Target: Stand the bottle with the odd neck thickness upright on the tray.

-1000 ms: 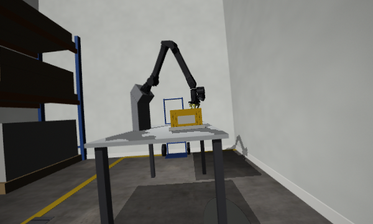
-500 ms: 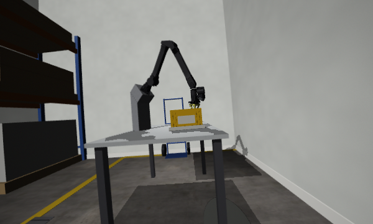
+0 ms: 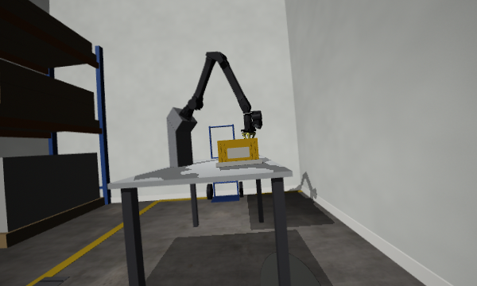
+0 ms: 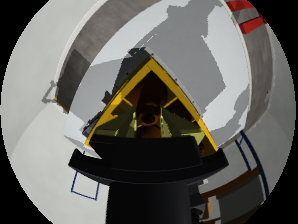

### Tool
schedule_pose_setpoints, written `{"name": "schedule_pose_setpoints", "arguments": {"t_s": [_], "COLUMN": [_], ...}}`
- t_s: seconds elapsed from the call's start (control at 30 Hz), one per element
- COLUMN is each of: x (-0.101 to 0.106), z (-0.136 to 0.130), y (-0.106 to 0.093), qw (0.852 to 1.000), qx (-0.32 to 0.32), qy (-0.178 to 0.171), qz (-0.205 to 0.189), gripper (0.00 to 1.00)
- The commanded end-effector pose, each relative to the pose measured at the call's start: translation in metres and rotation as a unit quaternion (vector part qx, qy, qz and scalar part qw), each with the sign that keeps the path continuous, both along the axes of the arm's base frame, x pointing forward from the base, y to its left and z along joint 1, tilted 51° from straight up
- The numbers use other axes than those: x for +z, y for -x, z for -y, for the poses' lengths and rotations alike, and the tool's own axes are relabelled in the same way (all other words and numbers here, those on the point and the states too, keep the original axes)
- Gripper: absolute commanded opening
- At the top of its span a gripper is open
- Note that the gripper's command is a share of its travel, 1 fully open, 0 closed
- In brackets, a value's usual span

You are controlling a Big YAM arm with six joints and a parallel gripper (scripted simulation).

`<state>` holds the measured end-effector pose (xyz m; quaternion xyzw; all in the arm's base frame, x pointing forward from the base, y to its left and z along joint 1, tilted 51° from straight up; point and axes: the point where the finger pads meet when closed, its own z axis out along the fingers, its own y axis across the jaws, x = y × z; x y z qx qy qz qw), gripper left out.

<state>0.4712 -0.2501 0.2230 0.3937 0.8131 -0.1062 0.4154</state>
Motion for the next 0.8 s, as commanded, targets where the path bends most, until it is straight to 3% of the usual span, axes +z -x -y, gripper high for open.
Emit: {"name": "schedule_pose_setpoints", "arguments": {"t_s": [0.0,0.2,0.23,0.77], "x": [0.0059,0.0059,0.0059,0.0059], "z": [0.0095,0.0095,0.0095,0.0093], "y": [-0.0043,-0.0043,-0.0043,-0.0044], "qw": [1.0,1.0,1.0,1.0], "qx": [-0.004,-0.004,-0.004,-0.003], "qy": [0.005,0.005,0.005,0.005], "qz": [0.005,0.005,0.005,0.005], "gripper": [0.0,0.0,0.61,0.61]}}
